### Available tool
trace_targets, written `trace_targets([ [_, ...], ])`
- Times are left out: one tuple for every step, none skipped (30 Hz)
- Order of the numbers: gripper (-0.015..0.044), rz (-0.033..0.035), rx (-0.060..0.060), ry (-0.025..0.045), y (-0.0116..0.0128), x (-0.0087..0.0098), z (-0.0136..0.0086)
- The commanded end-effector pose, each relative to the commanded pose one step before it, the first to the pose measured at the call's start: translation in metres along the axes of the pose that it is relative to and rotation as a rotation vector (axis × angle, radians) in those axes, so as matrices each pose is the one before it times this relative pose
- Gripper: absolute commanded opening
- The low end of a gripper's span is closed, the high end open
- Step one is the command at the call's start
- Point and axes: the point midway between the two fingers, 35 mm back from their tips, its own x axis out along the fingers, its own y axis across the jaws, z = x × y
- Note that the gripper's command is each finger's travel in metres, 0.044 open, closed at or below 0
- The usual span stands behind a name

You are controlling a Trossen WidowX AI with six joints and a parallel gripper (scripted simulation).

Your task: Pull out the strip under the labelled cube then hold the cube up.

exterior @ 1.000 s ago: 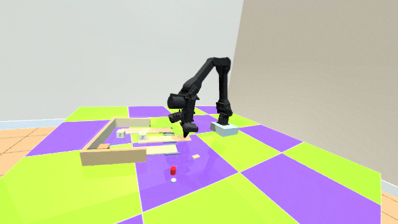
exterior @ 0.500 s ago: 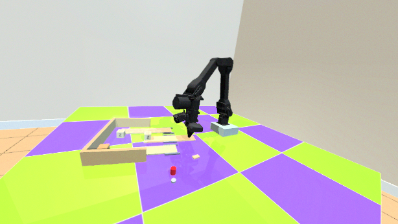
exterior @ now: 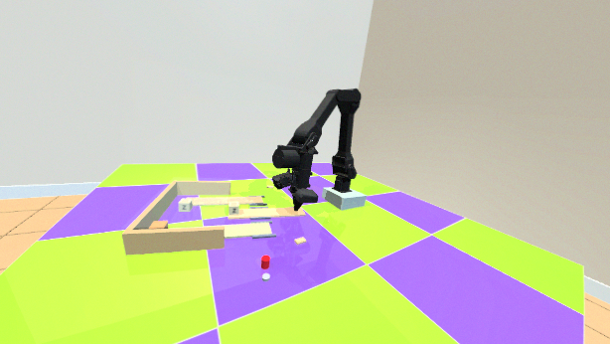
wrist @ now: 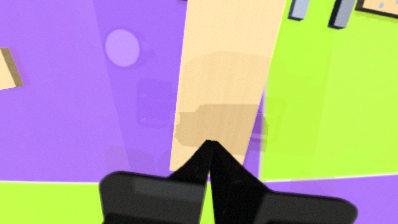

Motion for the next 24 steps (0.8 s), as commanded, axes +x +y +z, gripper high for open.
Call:
trace_targets([
  [0.0000,-0.00343,-0.0041,0.02738,-0.00050,0.00452,-0.01454],
  [0.0000,0.00001,0.0000,0.00012,0.00006,0.00001,-0.00146],
  [0.0000,0.00001,0.0000,0.00013,0.00005,0.00002,-0.00149],
  [0.0000,0.00001,0.0000,0.00012,0.00006,0.00001,-0.00145],
  [0.0000,0.00001,0.0000,0.00013,0.00005,0.00002,-0.00149],
  [0.0000,0.00001,0.0000,0.00012,0.00006,0.00001,-0.00144],
  [0.0000,0.00001,0.0000,0.00013,0.00005,0.00002,-0.00148],
  [0.0000,0.00001,0.0000,0.00012,0.00006,0.00001,-0.00144],
  [0.0000,0.00001,0.0000,0.00013,0.00005,0.00002,-0.00148],
  [0.0000,0.00001,0.0000,0.00012,0.00006,0.00001,-0.00144],
  [0.0000,0.00001,0.0000,0.00013,0.00005,0.00002,-0.00148],
  [0.0000,0.00001,0.0000,0.00012,0.00006,0.00001,-0.00143],
  [0.0000,0.00001,0.0000,0.00013,0.00005,0.00001,-0.00148],
  [0.0000,0.00001,0.0000,0.00012,0.00006,0.00001,-0.00143],
  [0.0000,0.00001,0.0000,0.00013,0.00005,0.00001,-0.00147],
  [0.0000,0.00001,0.0000,0.00013,0.00006,0.00001,-0.00155],
  [0.0000,0.00001,0.0000,0.00014,0.00005,0.00002,-0.00159],
  [0.0000,0.00001,0.0000,0.00011,0.00004,0.00002,-0.00126],
  [0.0000,0.00000,0.0000,0.00006,0.00002,0.00001,-0.00075],
  [0.0000,0.00000,0.0000,0.00002,0.00001,0.00000,-0.00025],
  [0.0000,0.00000,0.0000,0.00000,0.00000,0.00000,0.00000],
  [0.0000,0.00000,0.0000,0.00000,0.00000,0.00000,0.00000],
  [0.0000,0.00000,0.0000,0.00000,0.00000,0.00000,0.00000],
  [0.0000,0.00000,0.0000,0.00000,0.00000,0.00000,0.00000],
])
